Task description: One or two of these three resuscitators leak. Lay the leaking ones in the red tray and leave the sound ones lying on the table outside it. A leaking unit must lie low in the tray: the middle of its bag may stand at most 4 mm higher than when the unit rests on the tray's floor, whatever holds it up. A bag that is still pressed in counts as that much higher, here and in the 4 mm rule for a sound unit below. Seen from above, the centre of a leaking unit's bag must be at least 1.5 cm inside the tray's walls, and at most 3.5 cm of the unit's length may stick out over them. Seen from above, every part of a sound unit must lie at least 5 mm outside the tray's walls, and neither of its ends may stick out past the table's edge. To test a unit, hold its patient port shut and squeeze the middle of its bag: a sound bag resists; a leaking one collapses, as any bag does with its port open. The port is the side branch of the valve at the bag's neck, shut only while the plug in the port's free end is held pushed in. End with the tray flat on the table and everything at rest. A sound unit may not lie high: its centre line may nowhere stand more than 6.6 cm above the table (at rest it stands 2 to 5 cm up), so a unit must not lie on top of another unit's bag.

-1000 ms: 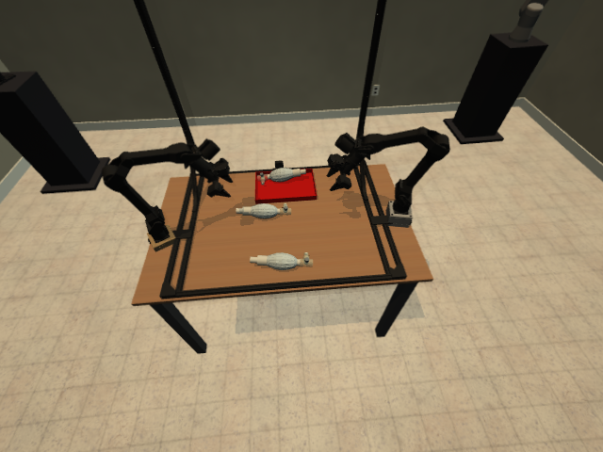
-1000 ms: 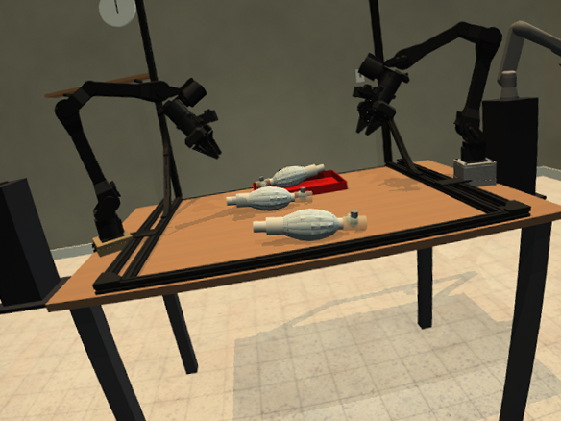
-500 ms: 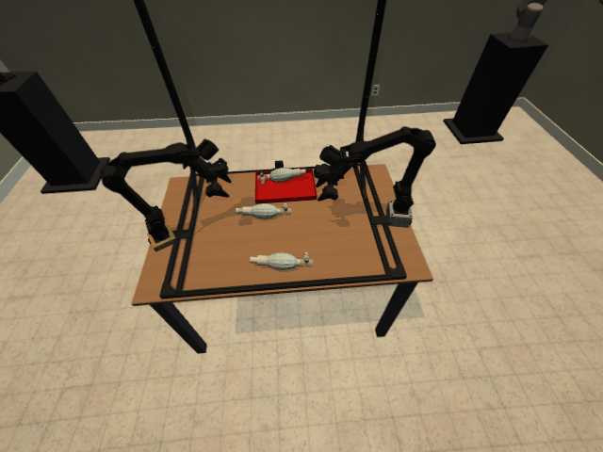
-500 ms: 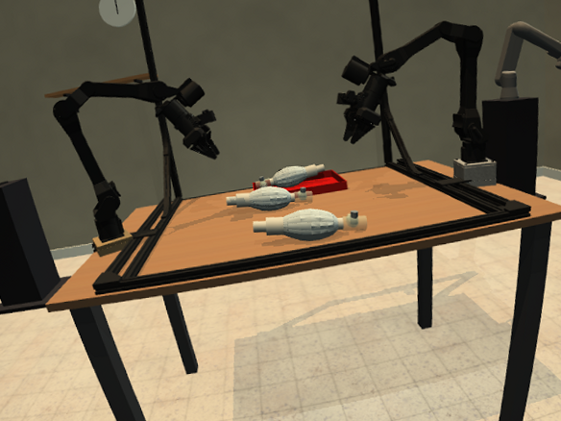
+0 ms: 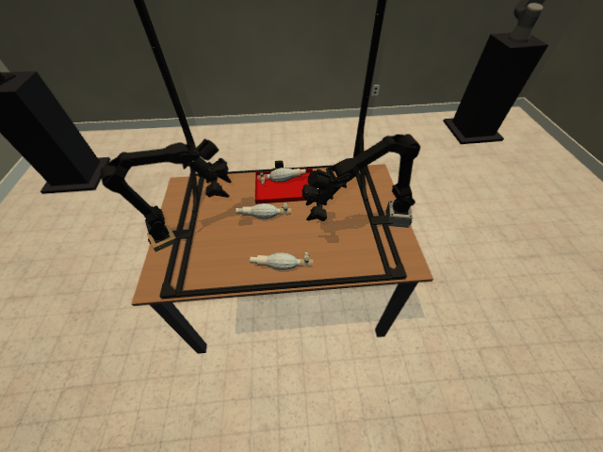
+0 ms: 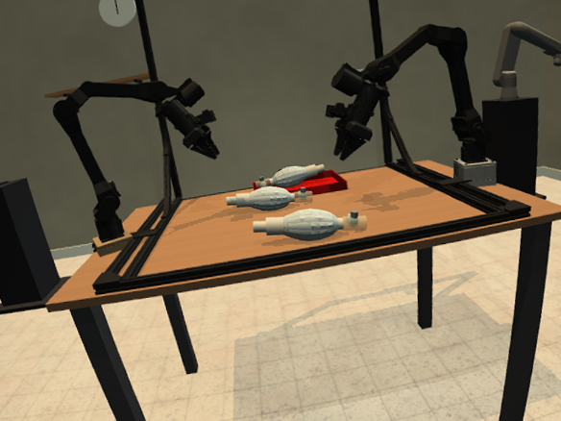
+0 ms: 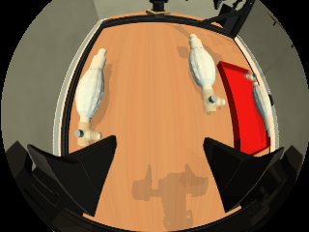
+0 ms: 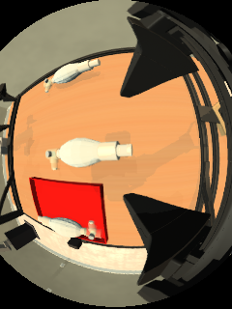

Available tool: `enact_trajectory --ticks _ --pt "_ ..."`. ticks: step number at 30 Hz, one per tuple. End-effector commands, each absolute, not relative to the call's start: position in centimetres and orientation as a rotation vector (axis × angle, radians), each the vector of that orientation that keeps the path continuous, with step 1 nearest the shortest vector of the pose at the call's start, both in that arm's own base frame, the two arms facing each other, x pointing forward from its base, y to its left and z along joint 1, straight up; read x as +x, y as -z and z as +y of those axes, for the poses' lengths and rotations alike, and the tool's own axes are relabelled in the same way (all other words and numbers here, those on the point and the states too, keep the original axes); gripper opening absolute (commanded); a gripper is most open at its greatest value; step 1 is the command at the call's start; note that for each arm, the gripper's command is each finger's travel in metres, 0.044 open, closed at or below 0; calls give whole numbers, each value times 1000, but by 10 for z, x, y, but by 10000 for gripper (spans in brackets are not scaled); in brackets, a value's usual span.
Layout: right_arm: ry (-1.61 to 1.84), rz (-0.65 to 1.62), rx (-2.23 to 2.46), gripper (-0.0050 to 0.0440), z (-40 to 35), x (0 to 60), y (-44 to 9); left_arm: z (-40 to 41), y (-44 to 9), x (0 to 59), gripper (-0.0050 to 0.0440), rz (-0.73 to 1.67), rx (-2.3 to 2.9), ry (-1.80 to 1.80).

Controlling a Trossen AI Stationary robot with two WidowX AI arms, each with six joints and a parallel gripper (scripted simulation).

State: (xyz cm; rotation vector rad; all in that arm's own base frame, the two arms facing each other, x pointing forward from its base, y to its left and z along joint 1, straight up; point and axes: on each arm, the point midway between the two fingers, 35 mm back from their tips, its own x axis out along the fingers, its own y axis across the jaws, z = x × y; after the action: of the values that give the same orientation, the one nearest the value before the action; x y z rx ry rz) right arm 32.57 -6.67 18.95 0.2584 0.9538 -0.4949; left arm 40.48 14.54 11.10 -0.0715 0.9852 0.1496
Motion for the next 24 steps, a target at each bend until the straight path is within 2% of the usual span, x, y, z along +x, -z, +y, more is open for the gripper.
enact_trajectory --ticks 1,3,9,20,24 --pt "494 951 260 440 -66 326 -190 194 -97 412 409 972 -72 -142" --pt "494 951 260 440 -66 326 -190 219 -89 413 409 964 -69 -135" --pt "494 951 260 440 -66 326 -190 219 -89 413 409 964 -69 -135" --pt "494 952 259 440 -66 326 -190 302 -60 401 409 924 -53 -123" --pt "494 952 259 440 -66 326 -190 302 -60 401 409 924 -53 -123"
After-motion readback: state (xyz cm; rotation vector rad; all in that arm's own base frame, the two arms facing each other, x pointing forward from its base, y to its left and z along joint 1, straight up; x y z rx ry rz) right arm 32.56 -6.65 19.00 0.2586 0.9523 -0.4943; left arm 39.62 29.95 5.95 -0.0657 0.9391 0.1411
